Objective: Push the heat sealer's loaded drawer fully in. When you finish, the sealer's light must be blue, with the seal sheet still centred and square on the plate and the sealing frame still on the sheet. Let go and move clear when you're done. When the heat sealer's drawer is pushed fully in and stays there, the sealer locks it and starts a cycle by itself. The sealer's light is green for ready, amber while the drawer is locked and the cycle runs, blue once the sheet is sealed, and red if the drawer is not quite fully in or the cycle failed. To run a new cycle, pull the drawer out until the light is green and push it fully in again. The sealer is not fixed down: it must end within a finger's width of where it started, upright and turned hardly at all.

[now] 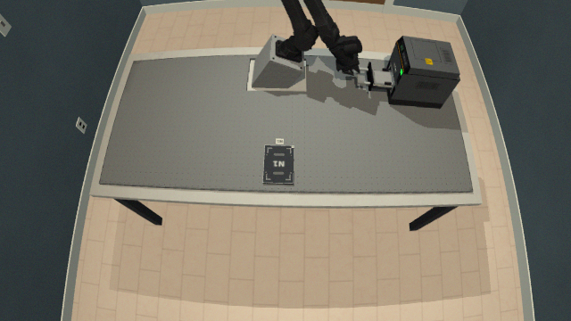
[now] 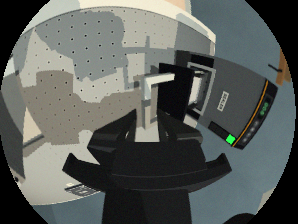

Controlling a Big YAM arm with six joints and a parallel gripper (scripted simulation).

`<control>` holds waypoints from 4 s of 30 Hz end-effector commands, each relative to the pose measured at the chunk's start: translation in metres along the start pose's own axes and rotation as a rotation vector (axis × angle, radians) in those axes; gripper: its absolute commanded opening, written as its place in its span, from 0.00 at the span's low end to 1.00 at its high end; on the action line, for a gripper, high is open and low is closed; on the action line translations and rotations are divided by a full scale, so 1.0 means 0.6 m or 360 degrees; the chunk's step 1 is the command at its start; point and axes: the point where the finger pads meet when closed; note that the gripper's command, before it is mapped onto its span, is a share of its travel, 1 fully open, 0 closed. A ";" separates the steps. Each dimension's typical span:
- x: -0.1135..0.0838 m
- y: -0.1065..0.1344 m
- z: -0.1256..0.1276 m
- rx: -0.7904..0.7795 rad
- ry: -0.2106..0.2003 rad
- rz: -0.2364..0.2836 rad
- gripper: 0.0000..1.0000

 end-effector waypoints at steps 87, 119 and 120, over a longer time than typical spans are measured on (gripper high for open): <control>0.044 0.008 -0.015 -0.0009 0.0028 0.0014 0.00; 0.081 0.022 -0.075 -0.0007 0.0059 0.0015 0.00; 0.082 0.022 -0.077 -0.0007 0.0059 0.0015 0.00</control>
Point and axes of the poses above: the point where the finger pads meet when closed, its own x axis out along the fingers, its own z axis across the jaws, y = z × x, and after that the axes turned 15 degrees about -x, right-handed
